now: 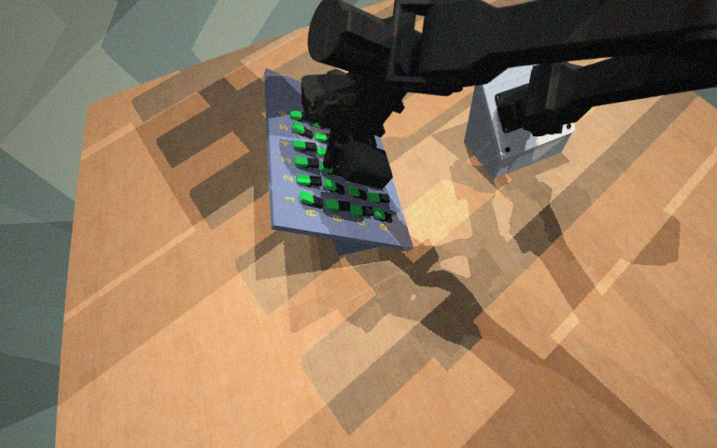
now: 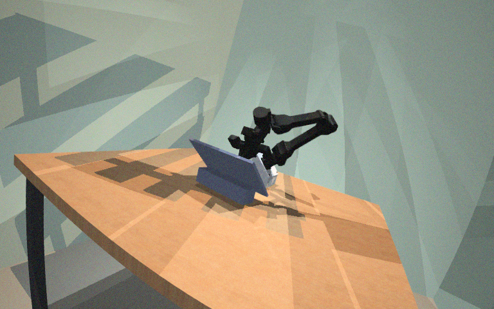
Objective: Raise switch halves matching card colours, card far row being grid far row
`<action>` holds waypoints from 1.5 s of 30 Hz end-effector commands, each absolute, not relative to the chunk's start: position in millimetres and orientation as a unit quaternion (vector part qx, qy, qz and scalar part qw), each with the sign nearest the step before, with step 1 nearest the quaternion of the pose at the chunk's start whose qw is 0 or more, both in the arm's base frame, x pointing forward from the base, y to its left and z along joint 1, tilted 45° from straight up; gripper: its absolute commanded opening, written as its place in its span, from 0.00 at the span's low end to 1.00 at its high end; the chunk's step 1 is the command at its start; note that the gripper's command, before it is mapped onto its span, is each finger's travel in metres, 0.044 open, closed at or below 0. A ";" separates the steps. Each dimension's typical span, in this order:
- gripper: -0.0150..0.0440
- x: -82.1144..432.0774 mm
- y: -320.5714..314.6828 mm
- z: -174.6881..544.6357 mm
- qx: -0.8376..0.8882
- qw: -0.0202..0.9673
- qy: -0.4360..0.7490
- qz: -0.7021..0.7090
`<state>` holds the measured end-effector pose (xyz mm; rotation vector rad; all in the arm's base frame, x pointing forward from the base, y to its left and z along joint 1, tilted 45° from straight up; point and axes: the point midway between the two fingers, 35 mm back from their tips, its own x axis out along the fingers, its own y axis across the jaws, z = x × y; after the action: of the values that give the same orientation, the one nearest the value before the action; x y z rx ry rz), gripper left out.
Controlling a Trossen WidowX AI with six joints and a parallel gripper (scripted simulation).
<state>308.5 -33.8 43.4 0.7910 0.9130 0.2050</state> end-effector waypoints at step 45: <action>0.25 233.8 -60.3 -11.6 0.375 0.827 0.411 0.082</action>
<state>233.1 -64.0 -7.6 0.7880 0.8674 0.1795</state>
